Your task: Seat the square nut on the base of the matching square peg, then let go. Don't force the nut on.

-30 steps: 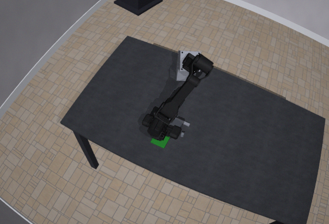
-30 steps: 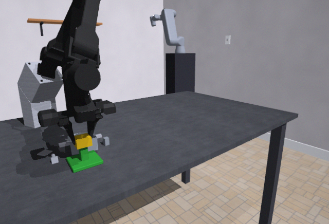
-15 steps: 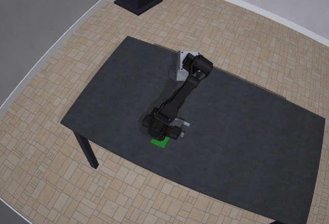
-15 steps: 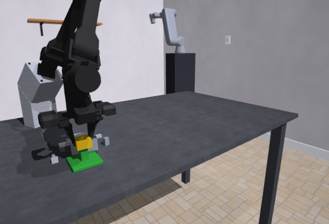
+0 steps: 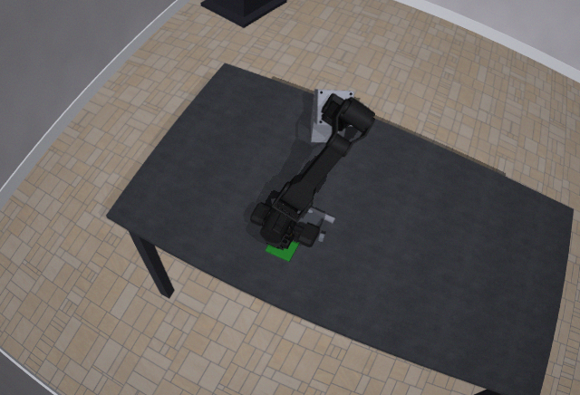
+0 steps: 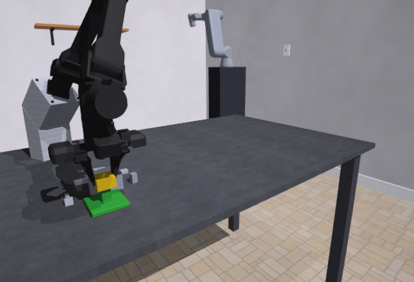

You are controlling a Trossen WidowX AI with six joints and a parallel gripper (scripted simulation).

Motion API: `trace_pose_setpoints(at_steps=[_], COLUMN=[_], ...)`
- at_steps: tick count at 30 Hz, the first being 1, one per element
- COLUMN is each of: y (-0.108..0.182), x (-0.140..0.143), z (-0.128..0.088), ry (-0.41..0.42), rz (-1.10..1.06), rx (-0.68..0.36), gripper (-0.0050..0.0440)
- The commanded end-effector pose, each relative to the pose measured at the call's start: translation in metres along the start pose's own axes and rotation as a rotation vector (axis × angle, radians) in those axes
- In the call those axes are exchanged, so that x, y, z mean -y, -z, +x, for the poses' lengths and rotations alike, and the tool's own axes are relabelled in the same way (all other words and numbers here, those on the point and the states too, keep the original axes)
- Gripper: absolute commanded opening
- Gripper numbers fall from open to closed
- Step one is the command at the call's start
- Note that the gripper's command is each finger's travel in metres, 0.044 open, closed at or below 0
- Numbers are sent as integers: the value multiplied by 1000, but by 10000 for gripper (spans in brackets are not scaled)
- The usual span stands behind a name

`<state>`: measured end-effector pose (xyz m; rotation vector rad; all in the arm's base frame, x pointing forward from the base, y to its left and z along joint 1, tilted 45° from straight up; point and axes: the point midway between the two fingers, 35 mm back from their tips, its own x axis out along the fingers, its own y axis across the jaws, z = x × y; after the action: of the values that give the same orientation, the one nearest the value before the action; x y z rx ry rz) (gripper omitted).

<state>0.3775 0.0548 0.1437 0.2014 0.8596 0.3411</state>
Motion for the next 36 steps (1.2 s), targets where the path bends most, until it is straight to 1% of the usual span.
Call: trace_pose_setpoints(at_steps=[1, 36], y=[-5, -5], x=[-1, -1], z=[-4, 6], ry=[2, 2], rz=[-5, -5], rx=[19, 19], gripper=[-50, -50])
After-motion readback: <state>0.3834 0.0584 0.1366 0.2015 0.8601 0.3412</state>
